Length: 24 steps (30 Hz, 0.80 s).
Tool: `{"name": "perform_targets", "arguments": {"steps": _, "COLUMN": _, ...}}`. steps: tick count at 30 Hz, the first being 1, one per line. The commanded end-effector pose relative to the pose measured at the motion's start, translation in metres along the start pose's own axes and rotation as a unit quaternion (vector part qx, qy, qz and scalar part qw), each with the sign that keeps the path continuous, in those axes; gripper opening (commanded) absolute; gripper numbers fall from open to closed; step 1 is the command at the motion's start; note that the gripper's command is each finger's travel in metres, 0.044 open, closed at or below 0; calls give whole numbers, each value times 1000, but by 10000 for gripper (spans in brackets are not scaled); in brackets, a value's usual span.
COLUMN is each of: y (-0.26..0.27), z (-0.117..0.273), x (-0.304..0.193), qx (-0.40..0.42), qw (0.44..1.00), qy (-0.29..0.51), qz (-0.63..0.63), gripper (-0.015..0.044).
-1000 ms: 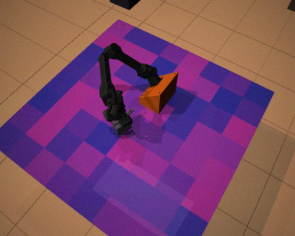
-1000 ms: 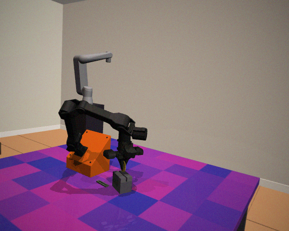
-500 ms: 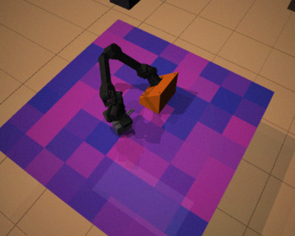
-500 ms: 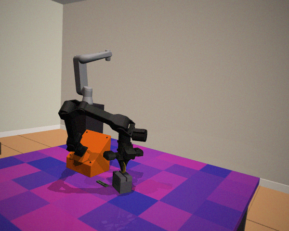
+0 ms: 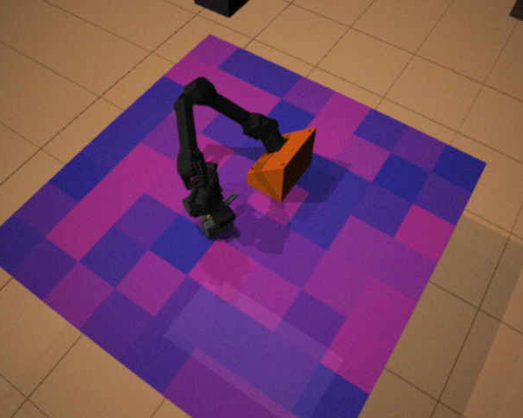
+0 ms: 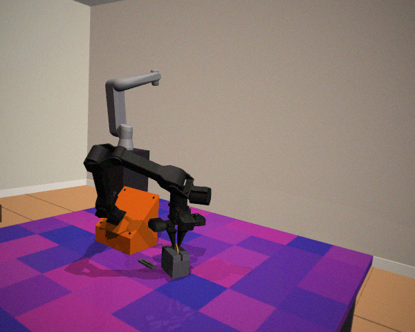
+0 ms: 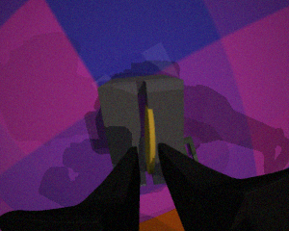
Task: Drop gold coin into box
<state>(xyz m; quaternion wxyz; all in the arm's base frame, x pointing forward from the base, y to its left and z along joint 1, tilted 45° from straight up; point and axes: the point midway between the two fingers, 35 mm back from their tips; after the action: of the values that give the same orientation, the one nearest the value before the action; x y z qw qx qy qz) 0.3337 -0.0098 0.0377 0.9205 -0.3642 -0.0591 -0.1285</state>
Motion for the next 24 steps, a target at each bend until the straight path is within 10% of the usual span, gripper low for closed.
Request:
{"name": "perform_targets", "arguments": {"steps": 1, "y": 0, "z": 0, "x": 0, "qx": 0, "qw": 1000, "qy": 0, "qz": 0, "gripper": 157}}
{"name": "perform_targets", "arguments": {"steps": 10, "y": 0, "z": 0, "x": 0, "qx": 0, "qw": 1000, "qy": 0, "qz": 0, "gripper": 161}}
{"name": "perform_targets", "arguments": {"steps": 20, "y": 0, "z": 27, "x": -1, "qx": -1, "qw": 1000, "qy": 0, "qz": 1, "gripper": 423}}
{"name": "perform_targets", "arguments": {"steps": 24, "y": -2, "z": 60, "x": -4, "qx": -5, "qw": 1000, "qy": 1, "qz": 4, "gripper": 440}}
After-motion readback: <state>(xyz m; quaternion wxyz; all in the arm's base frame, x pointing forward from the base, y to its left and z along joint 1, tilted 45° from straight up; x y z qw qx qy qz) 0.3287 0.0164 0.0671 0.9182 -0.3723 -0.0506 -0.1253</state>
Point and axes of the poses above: the point midway between the two fingers, 35 mm back from their tips, its own z axis back along the fingers, its own y axis across the jaws, x = y × z, and after that the axes turned 10 degrees about z, right-handed
